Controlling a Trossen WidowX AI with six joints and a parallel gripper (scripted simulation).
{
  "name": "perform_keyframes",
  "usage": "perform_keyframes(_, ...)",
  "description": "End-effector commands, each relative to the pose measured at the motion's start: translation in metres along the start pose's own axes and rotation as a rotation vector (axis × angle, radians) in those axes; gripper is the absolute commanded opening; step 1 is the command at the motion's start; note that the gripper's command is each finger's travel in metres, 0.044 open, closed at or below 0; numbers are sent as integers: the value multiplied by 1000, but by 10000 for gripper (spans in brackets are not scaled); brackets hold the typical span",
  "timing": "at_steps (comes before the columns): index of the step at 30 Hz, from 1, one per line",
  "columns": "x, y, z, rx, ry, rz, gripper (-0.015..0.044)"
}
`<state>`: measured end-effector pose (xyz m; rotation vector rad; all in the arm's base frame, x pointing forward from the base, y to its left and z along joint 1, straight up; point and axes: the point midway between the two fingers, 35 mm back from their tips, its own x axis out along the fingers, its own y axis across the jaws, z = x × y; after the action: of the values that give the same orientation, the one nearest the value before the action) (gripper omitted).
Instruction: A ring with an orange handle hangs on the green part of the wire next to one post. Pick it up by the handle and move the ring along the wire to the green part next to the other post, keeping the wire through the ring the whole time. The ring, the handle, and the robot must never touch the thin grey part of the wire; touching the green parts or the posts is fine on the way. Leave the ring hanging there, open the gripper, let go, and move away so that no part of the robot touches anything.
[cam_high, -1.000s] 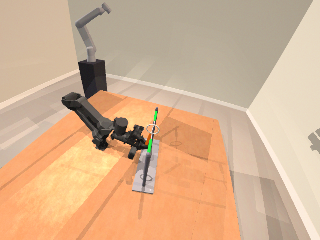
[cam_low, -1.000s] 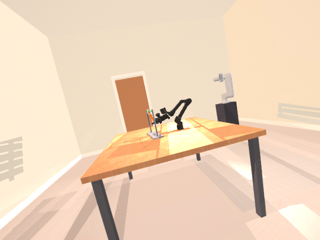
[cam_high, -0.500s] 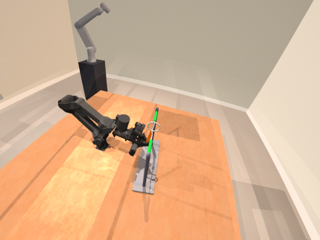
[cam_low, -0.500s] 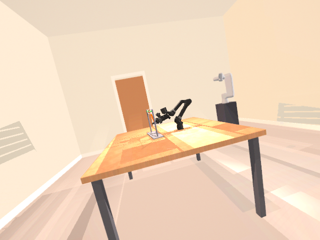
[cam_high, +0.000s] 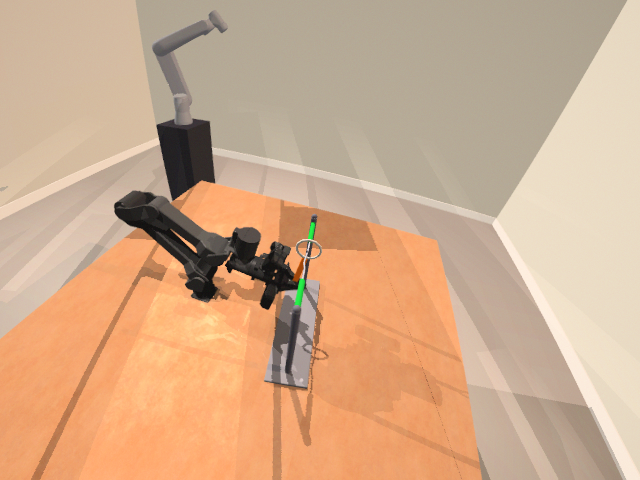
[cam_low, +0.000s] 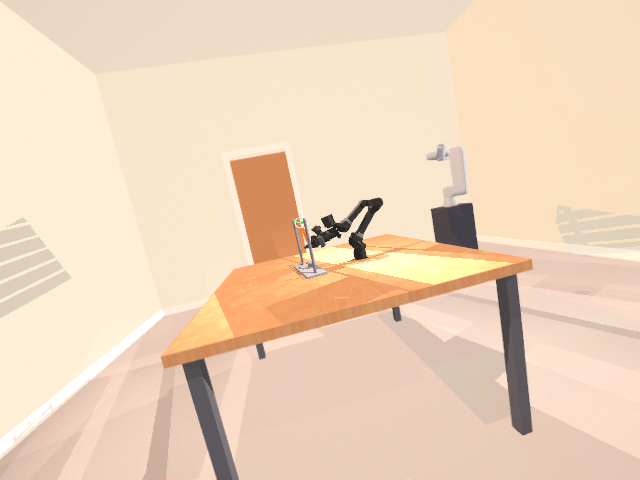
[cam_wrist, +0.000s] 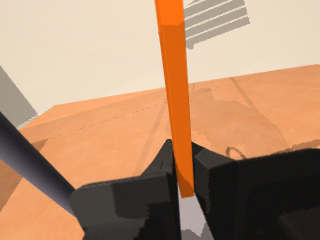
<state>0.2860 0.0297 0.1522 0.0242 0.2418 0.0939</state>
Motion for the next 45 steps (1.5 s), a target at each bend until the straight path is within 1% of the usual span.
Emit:
perform_keyframes(1, 0, 3, 1, -19, -7, 8, -150)
perform_keyframes(45, -1, 40, -3, -40, -15, 19, -150)
